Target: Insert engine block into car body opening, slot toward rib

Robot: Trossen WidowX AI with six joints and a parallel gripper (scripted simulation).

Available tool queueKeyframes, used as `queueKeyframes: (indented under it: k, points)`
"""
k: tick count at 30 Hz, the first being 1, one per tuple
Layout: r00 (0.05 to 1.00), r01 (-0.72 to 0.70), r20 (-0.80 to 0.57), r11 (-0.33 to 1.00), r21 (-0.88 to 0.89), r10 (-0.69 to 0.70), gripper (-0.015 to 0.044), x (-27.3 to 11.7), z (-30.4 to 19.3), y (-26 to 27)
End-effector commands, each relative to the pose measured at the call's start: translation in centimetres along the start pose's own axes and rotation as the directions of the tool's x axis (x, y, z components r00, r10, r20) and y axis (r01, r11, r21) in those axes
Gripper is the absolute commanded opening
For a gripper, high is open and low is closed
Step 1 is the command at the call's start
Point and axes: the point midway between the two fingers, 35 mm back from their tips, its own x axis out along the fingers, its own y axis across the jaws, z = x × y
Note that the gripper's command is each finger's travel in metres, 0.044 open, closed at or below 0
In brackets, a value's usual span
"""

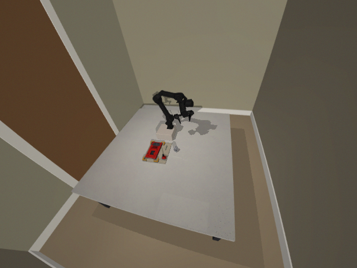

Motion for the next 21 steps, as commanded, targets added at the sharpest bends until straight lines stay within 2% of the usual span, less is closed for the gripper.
queueKeyframes:
  k: [1, 8, 21]
  points:
    - [1.000, 0.013, -0.016, 0.994, 0.112, -0.011, 0.0440, 0.5, 0.7, -0.1]
    - [0.999, 0.041, -0.037, 0.945, 0.324, -0.031, 0.0440, 1.4, 2.1, -0.6]
    - [0.994, 0.099, -0.085, 0.817, 0.568, -0.061, 0.0440, 3.0, 4.1, -2.2]
